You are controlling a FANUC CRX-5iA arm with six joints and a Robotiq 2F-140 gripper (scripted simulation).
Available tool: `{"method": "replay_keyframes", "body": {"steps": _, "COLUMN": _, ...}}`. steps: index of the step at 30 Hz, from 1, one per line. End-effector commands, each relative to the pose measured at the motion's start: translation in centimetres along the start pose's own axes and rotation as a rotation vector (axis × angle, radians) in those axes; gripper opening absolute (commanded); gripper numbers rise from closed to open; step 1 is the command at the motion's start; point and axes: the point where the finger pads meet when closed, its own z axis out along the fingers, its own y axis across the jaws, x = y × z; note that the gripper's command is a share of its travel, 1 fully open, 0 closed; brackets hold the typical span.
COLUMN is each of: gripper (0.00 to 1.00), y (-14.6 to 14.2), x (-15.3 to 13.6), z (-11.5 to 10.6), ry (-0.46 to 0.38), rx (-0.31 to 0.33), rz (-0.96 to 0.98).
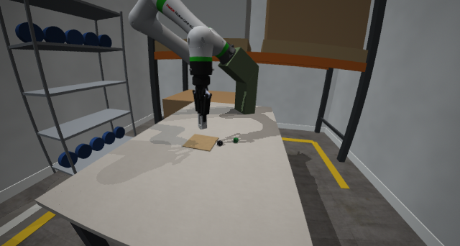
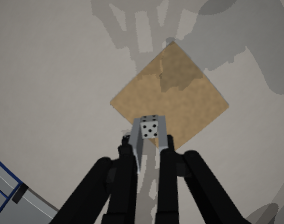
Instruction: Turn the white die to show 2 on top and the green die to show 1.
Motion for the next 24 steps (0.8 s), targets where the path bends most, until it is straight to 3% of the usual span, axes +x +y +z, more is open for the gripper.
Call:
{"method": "replay_keyframes", "body": {"steps": 1, "gripper": 0.09, "y": -0.6, "x": -0.4, "z": 0.0, "ry": -0.016, "rx": -0.007, "rz": -0.142}}
{"method": "replay_keyframes", "body": {"steps": 16, "gripper": 0.09, "y": -2.8, "x": -1.9, "z": 0.1, "ry": -0.018, "rx": -0.004, "rz": -0.614}}
{"method": "replay_keyframes", "body": {"steps": 19, "gripper": 0.09, "y": -2.8, "x": -2.0, "z": 0.1, "ry": -0.018, "rx": -0.004, "rz": -0.618}}
{"method": "replay_keyframes", "body": {"steps": 20, "gripper": 0.09, "y": -3.3, "x": -2.3, "z": 0.1, "ry": -0.019, "rx": -0.003, "rz": -0.731}}
{"method": "replay_keyframes", "body": {"steps": 24, "gripper": 0.09, "y": -3.8, "x": -2.7, "z": 0.2, "ry": -0.019, "rx": -0.002, "rz": -0.839}}
